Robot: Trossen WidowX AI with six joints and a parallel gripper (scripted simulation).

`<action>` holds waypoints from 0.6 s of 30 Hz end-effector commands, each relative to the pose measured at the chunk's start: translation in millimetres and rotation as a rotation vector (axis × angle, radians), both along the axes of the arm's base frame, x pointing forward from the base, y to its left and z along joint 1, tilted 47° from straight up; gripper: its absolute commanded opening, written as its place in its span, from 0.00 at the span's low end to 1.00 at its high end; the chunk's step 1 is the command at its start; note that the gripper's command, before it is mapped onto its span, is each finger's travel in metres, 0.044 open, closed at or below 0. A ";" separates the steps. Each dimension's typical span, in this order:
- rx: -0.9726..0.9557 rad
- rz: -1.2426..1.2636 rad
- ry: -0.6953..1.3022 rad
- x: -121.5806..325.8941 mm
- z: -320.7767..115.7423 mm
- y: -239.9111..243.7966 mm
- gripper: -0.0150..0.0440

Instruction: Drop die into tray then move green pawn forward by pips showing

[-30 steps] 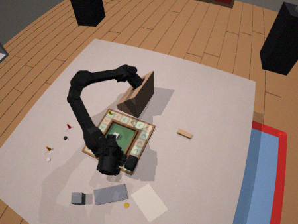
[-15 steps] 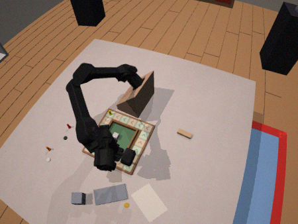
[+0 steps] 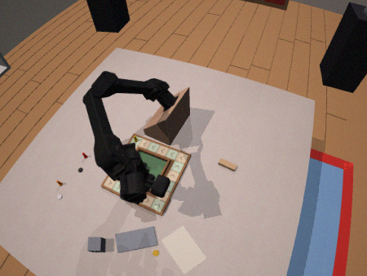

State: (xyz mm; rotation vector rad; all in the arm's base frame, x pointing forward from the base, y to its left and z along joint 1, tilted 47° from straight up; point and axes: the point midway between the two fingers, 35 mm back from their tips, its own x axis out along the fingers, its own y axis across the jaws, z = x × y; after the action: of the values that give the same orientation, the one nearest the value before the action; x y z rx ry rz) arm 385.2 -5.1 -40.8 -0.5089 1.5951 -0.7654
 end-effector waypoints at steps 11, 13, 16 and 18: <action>0.008 -0.002 0.003 -44.9 -29.8 14.8 0.25; 0.008 -0.002 0.003 -51.9 -33.7 16.1 0.25; 0.008 -0.002 0.003 -62.6 -39.2 17.8 0.25; 0.009 -0.002 0.003 -70.0 -42.6 18.7 0.25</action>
State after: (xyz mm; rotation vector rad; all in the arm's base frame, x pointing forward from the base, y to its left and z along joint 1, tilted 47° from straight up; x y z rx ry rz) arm 327.0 12.5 -78.7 -0.5105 1.5991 -0.7568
